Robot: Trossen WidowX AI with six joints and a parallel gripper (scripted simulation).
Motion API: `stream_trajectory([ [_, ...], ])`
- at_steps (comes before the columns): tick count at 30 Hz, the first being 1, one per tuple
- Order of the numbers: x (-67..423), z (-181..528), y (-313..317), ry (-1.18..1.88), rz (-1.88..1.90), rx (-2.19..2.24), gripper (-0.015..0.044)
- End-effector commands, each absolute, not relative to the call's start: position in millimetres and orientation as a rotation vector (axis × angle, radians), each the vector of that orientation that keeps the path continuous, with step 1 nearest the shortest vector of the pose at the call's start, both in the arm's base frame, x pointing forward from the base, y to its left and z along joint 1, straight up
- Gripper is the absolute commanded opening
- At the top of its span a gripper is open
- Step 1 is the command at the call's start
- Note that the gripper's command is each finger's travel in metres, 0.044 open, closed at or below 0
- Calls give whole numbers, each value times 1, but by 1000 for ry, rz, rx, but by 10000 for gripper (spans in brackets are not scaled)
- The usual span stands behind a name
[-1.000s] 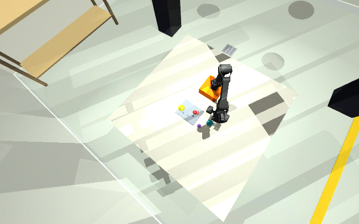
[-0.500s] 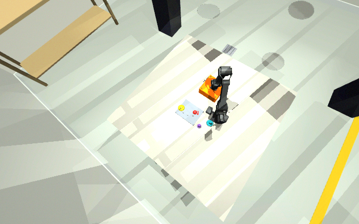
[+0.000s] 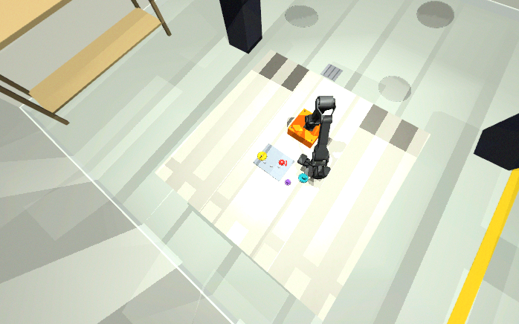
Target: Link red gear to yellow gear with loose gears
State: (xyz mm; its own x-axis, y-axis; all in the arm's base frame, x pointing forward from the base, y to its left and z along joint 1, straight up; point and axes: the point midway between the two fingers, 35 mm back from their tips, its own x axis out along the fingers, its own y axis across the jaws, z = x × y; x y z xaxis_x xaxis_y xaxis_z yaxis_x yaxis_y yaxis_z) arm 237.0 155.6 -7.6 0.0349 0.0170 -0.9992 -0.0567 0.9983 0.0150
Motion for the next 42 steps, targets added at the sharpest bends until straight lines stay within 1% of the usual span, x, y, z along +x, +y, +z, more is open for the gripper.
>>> stream_trajectory([
  [1,236,-9,155,1539,51,-30,151],
  [4,236,-9,155,1539,51,-30,72],
  [15,236,-9,155,1539,51,-30,0],
  [24,239,2,157,1537,48,-28,0],
  [42,244,50,160,1536,51,-30,0],
])
